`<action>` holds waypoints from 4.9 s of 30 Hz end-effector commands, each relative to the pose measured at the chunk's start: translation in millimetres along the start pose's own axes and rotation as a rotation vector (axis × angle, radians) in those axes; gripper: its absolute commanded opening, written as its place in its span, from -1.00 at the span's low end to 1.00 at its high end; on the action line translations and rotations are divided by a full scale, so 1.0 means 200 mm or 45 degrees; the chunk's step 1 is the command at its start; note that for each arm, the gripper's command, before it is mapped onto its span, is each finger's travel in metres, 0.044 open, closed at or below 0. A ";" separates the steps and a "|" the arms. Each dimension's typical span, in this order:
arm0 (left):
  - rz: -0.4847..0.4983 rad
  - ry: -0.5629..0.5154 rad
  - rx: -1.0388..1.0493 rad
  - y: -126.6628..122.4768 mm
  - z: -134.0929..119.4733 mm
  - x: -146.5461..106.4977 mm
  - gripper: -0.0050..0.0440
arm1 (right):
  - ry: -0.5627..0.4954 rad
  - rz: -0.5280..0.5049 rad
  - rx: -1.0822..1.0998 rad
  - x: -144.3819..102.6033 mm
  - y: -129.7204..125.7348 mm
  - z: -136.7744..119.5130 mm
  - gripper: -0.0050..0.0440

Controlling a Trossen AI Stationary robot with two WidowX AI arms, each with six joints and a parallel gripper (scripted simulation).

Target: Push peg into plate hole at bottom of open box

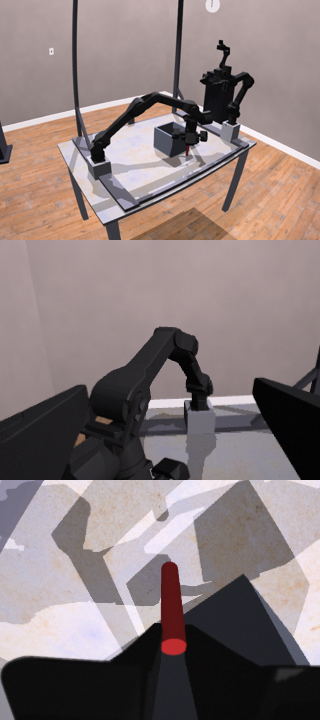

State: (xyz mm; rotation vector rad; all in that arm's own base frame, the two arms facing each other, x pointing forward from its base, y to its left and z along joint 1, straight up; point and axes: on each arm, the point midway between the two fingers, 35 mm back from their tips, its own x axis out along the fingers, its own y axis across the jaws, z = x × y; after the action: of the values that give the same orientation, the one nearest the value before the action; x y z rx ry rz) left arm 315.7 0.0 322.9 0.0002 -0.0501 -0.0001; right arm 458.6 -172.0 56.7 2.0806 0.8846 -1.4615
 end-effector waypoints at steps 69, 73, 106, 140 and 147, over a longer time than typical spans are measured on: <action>-0.007 -0.006 0.002 -0.01 0.00 -0.01 1.00 | 0.006 0.031 0.002 0.19 0.02 0.07 -0.37; -0.007 -0.006 0.002 -0.01 0.00 -0.01 1.00 | 0.006 0.031 0.002 0.19 0.02 0.07 -0.37; -0.007 -0.006 0.002 -0.01 0.00 -0.01 1.00 | 0.021 0.076 -0.016 -0.15 0.03 -0.05 -0.37; -0.007 -0.006 0.002 -0.01 0.00 -0.01 1.00 | -0.043 0.614 -1.094 -0.51 -0.18 -0.41 -0.37; -0.007 -0.006 0.002 -0.01 0.00 -0.01 1.00 | -0.132 0.826 -1.470 -0.65 -0.34 -0.51 -0.37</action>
State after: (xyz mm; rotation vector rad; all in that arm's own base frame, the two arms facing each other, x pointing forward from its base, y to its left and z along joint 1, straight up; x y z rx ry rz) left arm 315.7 0.0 322.9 0.0002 -0.0501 -0.0001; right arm 455.3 -105.1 178.0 1.3290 0.7595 -0.6193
